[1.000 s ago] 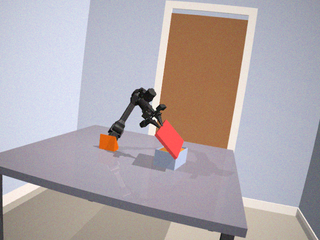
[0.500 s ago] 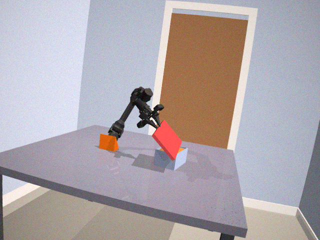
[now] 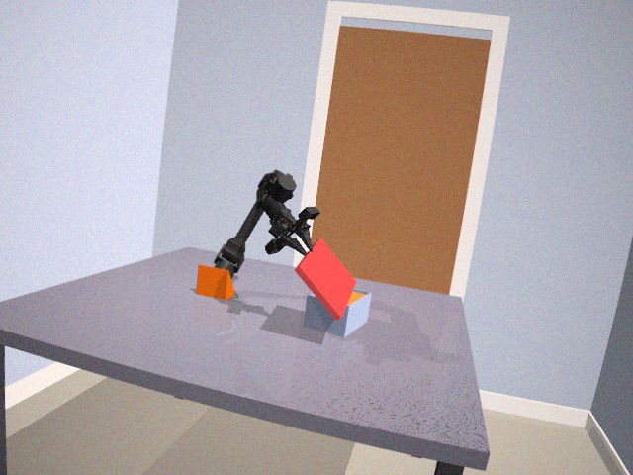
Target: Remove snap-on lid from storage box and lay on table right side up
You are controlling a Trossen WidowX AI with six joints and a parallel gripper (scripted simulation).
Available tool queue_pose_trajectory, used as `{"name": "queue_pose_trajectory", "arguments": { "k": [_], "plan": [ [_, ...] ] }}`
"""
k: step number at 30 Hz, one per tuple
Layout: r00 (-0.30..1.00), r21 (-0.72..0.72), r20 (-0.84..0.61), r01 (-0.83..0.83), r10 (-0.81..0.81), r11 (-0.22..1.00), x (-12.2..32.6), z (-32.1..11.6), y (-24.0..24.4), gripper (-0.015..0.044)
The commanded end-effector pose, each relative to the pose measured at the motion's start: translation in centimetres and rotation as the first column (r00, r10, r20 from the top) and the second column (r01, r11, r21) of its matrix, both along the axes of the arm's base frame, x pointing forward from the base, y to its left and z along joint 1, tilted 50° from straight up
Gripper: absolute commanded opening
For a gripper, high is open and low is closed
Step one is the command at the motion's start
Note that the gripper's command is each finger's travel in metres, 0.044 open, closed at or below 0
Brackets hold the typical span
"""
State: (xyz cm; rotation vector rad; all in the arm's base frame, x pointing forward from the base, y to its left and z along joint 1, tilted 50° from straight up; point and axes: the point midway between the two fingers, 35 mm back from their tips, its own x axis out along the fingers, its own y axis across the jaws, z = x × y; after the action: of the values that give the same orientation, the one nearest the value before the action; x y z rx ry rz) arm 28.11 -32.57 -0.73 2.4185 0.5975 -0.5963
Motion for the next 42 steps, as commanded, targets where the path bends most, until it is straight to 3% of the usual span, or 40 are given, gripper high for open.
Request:
{"name": "queue_pose_trajectory", "arguments": {
  "k": [1,42],
  "plan": [
    [1.0,-0.006,0.008,0.003,-0.003,1.0,-0.3,-0.5,-0.9,0.0],
    [1.0,-0.012,0.008,0.003,-0.003,1.0,-3.1,-6.3,-5.9,0.0]
  ]
}}
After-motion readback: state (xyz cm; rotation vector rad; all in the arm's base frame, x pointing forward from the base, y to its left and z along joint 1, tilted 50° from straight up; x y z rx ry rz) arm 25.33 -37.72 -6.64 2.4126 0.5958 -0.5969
